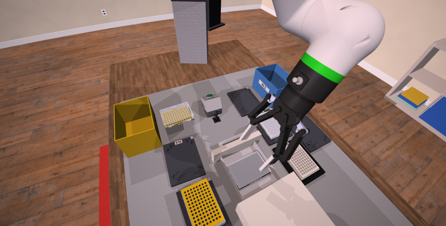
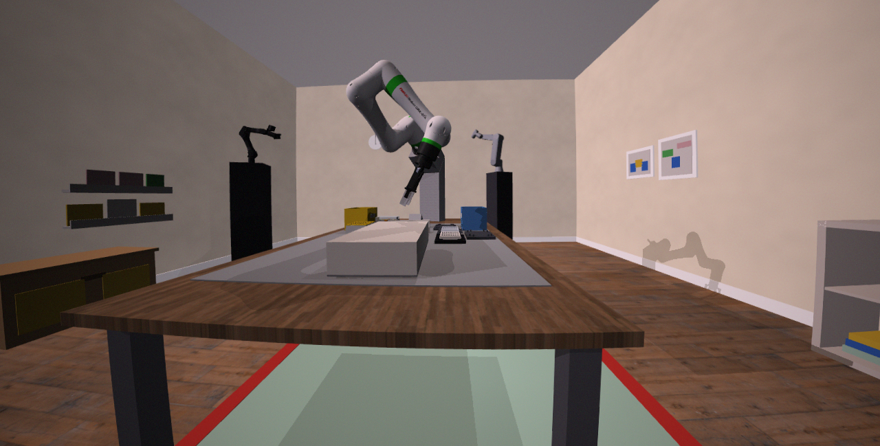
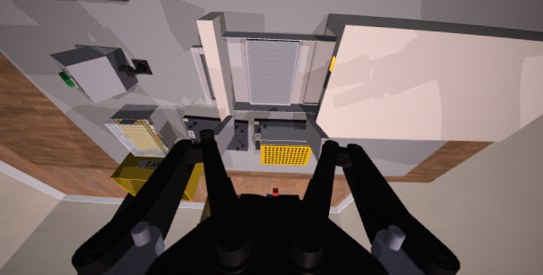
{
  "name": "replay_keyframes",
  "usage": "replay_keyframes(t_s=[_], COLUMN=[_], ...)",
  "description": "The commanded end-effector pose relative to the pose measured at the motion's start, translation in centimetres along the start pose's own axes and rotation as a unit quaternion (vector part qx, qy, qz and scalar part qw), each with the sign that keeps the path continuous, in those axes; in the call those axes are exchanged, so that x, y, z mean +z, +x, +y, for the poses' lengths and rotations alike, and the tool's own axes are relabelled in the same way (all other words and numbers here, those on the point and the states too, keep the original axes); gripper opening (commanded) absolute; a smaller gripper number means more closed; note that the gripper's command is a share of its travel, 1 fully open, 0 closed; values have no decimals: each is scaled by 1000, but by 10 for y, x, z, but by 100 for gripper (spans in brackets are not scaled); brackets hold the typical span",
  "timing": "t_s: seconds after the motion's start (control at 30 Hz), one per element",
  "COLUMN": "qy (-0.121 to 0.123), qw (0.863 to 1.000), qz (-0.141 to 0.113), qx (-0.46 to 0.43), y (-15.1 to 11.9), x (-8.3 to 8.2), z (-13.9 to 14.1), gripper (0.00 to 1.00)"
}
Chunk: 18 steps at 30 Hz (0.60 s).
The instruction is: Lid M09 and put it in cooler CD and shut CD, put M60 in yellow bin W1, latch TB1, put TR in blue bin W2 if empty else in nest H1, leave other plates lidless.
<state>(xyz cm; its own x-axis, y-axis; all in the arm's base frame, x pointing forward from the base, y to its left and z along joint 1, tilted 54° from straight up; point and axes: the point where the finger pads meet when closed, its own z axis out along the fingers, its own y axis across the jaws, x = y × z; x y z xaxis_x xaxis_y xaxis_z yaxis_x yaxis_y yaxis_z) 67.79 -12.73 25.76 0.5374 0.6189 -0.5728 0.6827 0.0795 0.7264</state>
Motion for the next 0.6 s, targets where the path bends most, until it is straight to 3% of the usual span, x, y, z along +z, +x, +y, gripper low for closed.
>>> replay_keyframes(t_s=[0.0,0.57], qy=[0,0], qw=[1000,1000], qz=[0,0], qx=[0,0], y=[0,5], x=[0,12], z=[0,-58], gripper=[66,59])
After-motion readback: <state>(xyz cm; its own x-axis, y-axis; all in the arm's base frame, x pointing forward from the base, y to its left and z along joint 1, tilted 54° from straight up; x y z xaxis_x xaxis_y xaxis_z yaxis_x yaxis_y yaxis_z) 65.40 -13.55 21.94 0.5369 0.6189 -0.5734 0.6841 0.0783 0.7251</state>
